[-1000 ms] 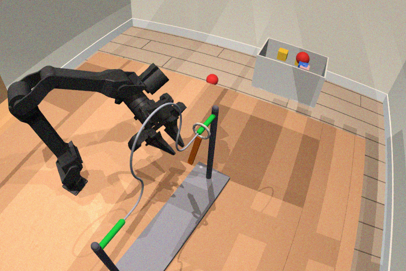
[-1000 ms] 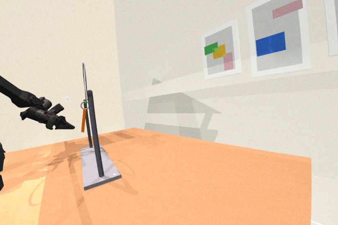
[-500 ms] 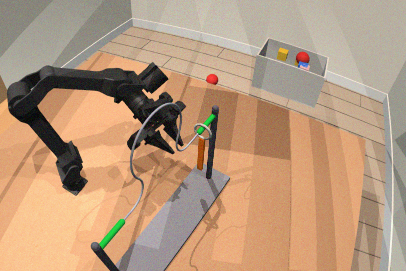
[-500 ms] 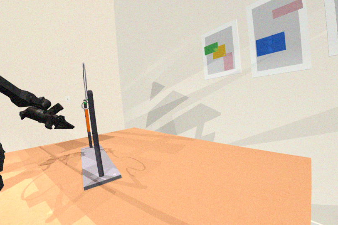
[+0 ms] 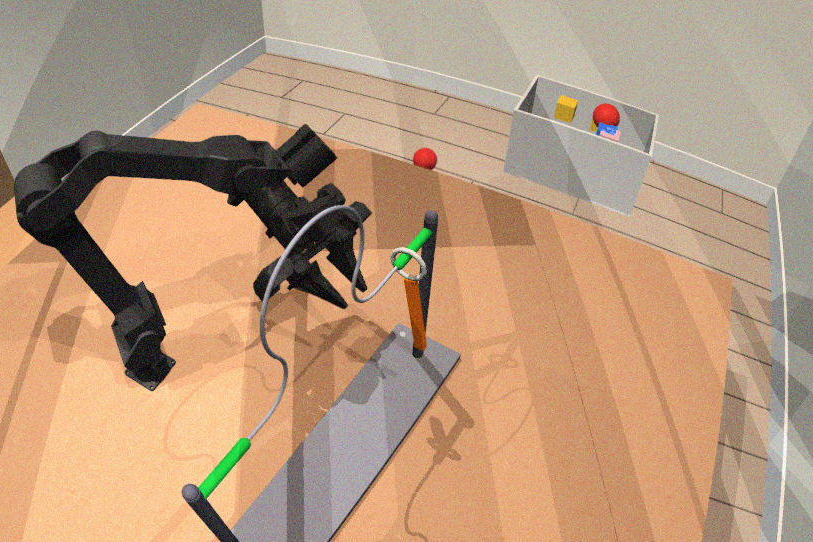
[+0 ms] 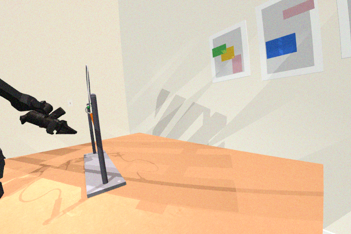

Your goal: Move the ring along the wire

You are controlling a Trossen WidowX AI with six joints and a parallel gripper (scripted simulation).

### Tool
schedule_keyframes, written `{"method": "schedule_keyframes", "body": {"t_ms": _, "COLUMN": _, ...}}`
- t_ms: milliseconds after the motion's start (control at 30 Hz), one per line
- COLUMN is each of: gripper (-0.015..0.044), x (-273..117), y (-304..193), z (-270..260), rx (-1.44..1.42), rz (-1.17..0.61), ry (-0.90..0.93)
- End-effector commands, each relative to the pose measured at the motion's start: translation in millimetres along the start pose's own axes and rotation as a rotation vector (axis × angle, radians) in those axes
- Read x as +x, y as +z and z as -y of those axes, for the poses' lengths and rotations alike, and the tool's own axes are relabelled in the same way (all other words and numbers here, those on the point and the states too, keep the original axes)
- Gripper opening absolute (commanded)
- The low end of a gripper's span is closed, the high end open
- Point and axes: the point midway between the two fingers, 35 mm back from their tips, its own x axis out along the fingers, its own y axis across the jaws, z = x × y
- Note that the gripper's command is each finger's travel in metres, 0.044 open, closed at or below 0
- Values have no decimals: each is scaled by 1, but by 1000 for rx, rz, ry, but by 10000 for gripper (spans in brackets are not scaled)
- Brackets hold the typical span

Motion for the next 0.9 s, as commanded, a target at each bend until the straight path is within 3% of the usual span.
{"method": "schedule_keyframes", "body": {"t_ms": 0, "gripper": 239, "x": -17, "y": 0, "z": -2, "rx": 4, "rz": -2, "ry": 3}}
{"method": "schedule_keyframes", "body": {"t_ms": 100, "gripper": 317, "x": -47, "y": 1, "z": 0, "rx": 2, "rz": 4, "ry": 4}}
{"method": "schedule_keyframes", "body": {"t_ms": 267, "gripper": 440, "x": -49, "y": 2, "z": 1, "rx": 2, "rz": 5, "ry": 4}}
{"method": "schedule_keyframes", "body": {"t_ms": 867, "gripper": 440, "x": -49, "y": 2, "z": 1, "rx": 2, "rz": 5, "ry": 4}}
